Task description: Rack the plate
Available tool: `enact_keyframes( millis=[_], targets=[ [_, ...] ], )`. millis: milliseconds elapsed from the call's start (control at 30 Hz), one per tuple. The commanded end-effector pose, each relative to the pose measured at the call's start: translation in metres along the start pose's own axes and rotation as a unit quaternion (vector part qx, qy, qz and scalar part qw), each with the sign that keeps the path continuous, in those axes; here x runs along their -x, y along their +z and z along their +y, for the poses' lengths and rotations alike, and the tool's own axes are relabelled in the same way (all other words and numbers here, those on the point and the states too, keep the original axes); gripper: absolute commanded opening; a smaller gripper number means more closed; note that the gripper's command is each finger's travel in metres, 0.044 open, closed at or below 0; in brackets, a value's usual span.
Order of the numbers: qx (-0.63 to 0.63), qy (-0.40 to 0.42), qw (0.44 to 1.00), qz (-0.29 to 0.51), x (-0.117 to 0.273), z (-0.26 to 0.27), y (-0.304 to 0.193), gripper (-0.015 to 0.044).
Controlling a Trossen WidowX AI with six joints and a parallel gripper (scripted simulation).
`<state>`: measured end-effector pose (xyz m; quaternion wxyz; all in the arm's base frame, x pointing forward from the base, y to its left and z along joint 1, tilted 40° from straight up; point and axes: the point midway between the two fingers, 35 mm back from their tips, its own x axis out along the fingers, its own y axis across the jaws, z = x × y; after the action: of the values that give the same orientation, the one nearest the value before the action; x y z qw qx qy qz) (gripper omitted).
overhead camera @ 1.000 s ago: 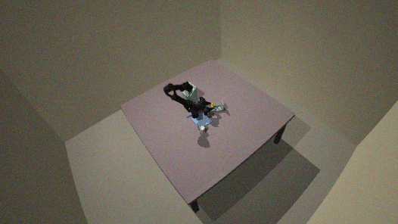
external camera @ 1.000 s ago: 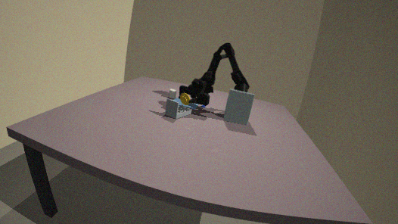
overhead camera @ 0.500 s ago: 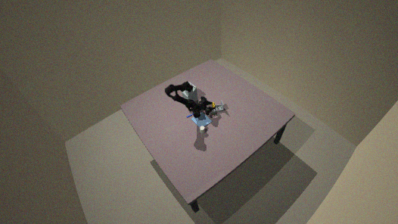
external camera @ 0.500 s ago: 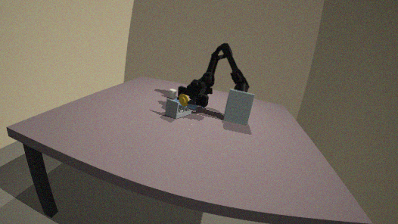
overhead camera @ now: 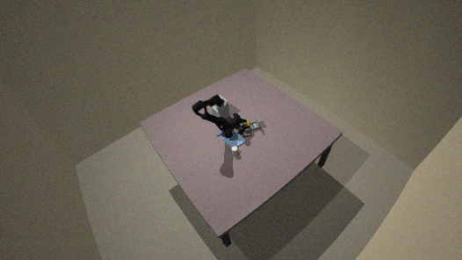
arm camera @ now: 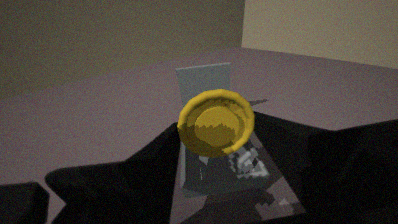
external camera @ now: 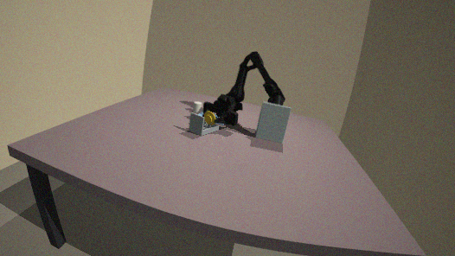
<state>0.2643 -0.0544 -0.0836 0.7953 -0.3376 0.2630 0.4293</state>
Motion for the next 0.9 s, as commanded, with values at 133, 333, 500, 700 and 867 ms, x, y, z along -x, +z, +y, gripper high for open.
enact_keyframes(
  millis=[133, 333, 500, 700, 867],
  targets=[
    [0.0, 0.0, 1.0, 0.0, 0.0, 0.0, 0.0001, 0.0079],
    [0.0, 0.0, 1.0, 0.0, 0.0, 0.0, 0.0001, 0.0236],
    [0.0, 0.0, 1.0, 0.0, 0.0, 0.0, 0.0001, 0.0368],
    [0.0, 0.0, 1.0, 0.0, 0.0, 0.0, 0.0001, 0.04],
    [0.0, 0.0, 1.0, 0.0, 0.0003, -0.0005, 0.0018, 0.04]
  ],
)
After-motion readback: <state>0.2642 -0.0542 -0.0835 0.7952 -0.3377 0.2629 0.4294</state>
